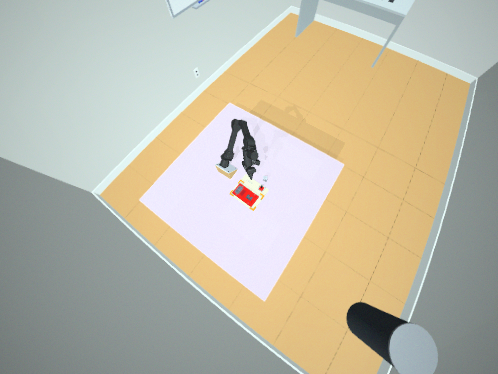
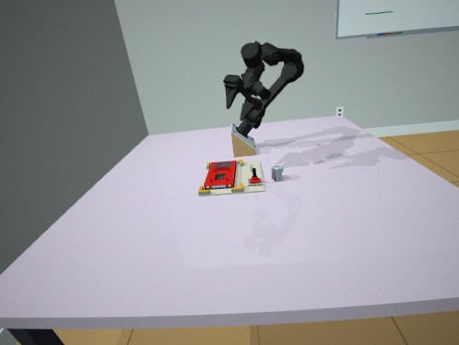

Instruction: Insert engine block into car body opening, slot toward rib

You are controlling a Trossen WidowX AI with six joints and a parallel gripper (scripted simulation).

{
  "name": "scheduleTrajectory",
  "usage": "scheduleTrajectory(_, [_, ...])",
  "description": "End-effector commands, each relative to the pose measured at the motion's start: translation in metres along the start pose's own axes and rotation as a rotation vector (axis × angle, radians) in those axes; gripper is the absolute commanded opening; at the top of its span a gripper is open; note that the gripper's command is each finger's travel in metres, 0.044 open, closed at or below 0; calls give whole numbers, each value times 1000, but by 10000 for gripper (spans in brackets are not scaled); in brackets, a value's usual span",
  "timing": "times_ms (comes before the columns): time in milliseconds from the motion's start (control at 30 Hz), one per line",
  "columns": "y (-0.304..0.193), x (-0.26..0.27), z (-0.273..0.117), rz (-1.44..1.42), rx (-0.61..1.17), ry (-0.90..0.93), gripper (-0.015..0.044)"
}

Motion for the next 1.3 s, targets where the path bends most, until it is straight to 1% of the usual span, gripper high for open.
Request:
scheduleTrajectory(0, [17, 0, 10, -134, -33, 86, 440])
scheduleTrajectory(333, [52, 0, 28, -403, -118, 238, 440])
scheduleTrajectory(800, [100, 9, 50, -787, -306, 430, 440])
scheduleTrajectory(1167, [135, 21, 68, -1054, -490, 549, 440])
scheduleTrajectory(1267, [138, 23, 69, -1068, -502, 554, 440])
Point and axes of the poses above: the point midway between the two fingers, 35 mm back from their tips, its own z axis out along the fingers, its own x axis across the jaws, y = z × x, the point moved 7 cm from there along -z, back along the fingers
